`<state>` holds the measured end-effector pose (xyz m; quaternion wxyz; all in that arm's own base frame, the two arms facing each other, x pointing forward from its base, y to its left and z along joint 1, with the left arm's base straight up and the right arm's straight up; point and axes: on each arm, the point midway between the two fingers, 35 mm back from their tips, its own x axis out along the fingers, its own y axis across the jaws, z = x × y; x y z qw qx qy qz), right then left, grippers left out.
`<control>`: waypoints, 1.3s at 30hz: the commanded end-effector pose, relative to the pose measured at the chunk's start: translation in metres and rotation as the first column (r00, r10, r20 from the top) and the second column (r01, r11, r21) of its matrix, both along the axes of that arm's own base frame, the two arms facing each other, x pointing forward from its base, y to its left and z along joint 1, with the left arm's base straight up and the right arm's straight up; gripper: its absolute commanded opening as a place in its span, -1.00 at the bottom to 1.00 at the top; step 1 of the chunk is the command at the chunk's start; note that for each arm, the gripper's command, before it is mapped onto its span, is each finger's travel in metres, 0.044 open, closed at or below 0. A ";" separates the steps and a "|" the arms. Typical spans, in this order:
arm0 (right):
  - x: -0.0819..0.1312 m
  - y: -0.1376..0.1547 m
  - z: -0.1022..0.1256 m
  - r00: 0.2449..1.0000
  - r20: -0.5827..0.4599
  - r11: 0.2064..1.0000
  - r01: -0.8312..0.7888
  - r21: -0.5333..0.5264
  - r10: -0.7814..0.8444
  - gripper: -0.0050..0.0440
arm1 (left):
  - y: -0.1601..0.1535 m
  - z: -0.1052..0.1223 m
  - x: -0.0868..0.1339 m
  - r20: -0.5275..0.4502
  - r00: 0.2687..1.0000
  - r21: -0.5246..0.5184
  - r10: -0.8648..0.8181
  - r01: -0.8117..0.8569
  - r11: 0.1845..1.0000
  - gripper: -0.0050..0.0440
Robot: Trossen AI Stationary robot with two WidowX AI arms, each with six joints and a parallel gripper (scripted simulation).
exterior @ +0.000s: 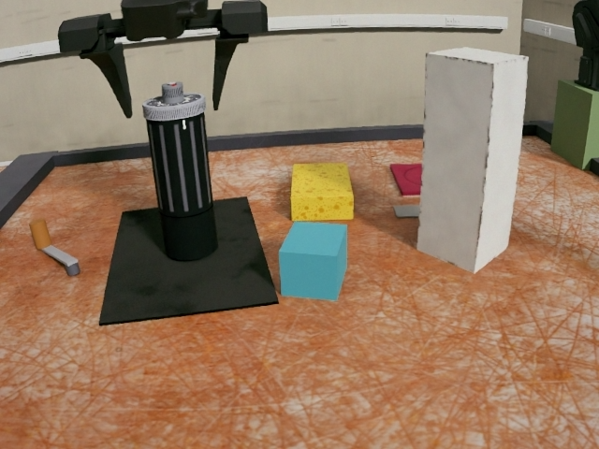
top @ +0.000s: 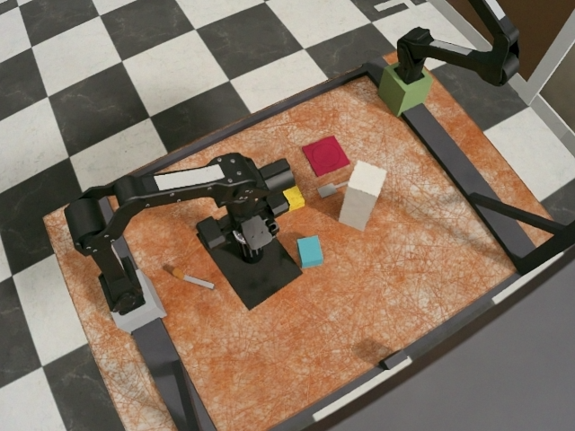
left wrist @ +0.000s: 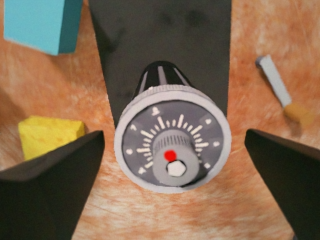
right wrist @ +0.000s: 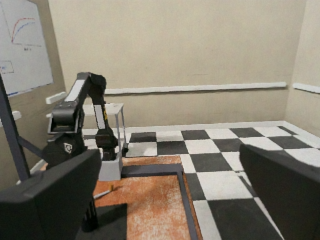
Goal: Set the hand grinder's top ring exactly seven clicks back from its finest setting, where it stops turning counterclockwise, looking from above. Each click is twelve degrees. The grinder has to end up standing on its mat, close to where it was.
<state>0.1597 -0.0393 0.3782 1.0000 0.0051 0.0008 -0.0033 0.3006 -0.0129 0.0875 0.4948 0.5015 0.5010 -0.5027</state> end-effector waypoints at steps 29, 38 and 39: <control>0.000 0.001 0.003 1.000 0.002 1.000 -0.003 -0.006 0.003 0.84 | -0.001 0.008 0.003 0.029 0.987 0.001 -0.155 0.155 0.988 0.56; 0.000 0.001 0.003 1.000 0.002 1.000 -0.003 -0.006 0.003 0.84 | -0.001 0.008 0.003 0.029 0.987 0.001 -0.155 0.155 0.988 0.47; 0.000 0.001 0.003 1.000 0.002 1.000 -0.003 -0.006 0.003 0.84 | -0.001 0.008 0.003 0.029 0.987 0.001 -0.155 0.155 0.988 0.47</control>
